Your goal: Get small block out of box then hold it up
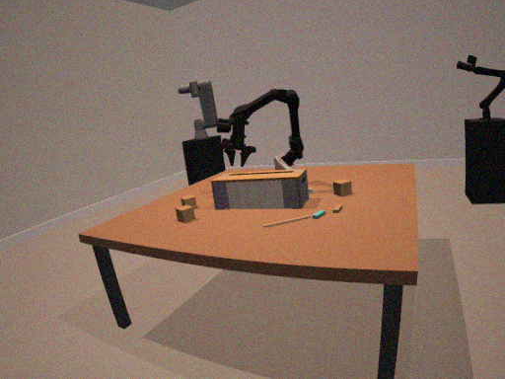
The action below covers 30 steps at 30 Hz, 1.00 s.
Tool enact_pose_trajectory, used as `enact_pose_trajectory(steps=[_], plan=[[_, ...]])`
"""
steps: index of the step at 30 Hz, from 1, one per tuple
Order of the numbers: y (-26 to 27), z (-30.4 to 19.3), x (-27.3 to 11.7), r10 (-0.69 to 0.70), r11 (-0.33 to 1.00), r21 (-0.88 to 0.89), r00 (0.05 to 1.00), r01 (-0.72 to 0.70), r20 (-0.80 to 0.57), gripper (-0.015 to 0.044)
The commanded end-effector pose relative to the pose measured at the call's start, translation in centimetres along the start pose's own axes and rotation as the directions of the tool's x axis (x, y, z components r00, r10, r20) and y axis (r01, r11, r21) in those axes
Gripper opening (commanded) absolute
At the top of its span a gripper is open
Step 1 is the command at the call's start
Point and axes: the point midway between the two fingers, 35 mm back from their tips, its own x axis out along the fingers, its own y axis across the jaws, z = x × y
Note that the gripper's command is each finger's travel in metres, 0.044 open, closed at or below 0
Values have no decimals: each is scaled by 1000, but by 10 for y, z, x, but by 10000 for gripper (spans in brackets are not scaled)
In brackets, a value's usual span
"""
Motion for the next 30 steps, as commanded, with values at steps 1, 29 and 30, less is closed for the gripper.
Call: enact_pose_trajectory(steps=[1, 29, 30], plan=[[4, 7, -9, 84, 610, 792, 992, 25, -96, 285], [1, 12, 13, 98, 428, 902, 989, 57, -109, 285], [-2, 14, 30, 98, 428, 902, 989, 57, -109, 285]])
